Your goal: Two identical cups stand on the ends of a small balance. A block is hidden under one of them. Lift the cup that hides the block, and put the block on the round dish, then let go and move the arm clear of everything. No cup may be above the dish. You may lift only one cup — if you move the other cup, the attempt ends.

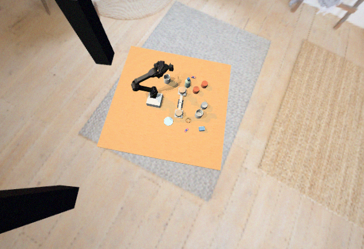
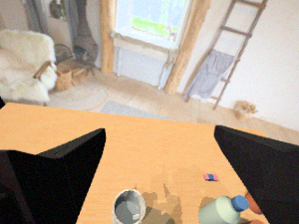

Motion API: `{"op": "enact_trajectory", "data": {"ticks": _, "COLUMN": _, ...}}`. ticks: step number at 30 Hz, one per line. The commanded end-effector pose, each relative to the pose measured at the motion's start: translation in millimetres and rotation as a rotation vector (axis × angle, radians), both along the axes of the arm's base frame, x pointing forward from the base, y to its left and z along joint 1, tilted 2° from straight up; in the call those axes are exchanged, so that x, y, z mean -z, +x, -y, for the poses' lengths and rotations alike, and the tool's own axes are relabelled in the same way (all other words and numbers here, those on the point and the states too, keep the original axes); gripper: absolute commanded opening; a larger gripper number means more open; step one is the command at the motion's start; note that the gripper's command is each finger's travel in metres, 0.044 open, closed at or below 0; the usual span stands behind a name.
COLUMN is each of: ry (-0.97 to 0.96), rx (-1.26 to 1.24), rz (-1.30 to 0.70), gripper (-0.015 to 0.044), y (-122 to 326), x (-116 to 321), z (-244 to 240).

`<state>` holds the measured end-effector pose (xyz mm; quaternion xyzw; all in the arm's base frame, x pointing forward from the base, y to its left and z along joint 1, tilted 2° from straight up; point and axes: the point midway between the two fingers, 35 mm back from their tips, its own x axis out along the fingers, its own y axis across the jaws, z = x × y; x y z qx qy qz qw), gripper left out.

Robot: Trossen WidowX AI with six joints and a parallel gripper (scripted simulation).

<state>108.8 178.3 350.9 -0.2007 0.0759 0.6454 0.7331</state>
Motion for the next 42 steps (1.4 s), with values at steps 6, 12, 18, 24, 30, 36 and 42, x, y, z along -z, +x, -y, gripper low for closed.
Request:
{"op": "enact_trajectory", "data": {"ticks": 6, "ry": -0.052, "rx": 0.296, "rz": -0.089, "gripper": 0.044, "y": 36, "x": 31, "z": 30}}
{"op": "enact_trajectory", "data": {"ticks": 12, "ry": -0.077, "rx": 0.493, "rz": -0.151, "gripper": 0.044, "y": 55, "x": 51, "z": 54}}
{"op": "enact_trajectory", "data": {"ticks": 18, "ry": -0.095, "rx": 0.69, "rz": -0.214, "gripper": 0.044, "y": 71, "x": 71, "z": 82}}
{"op": "enact_trajectory", "data": {"ticks": 24, "ry": -0.105, "rx": 0.889, "rz": -0.276, "gripper": 0.044, "y": 81, "x": 90, "z": 111}}
{"op": "enact_trajectory", "data": {"ticks": 30, "ry": -0.108, "rx": 1.088, "rz": -0.337, "gripper": 0.044, "y": 86, "x": 110, "z": 142}}
{"op": "enact_trajectory", "data": {"ticks": 36, "ry": -0.105, "rx": 1.287, "rz": -0.398, "gripper": 0.044, "y": 86, "x": 130, "z": 174}}
{"op": "enact_trajectory", "data": {"ticks": 42, "ry": -0.095, "rx": 1.487, "rz": -0.456, "gripper": 0.044, "y": 80, "x": 149, "z": 204}}
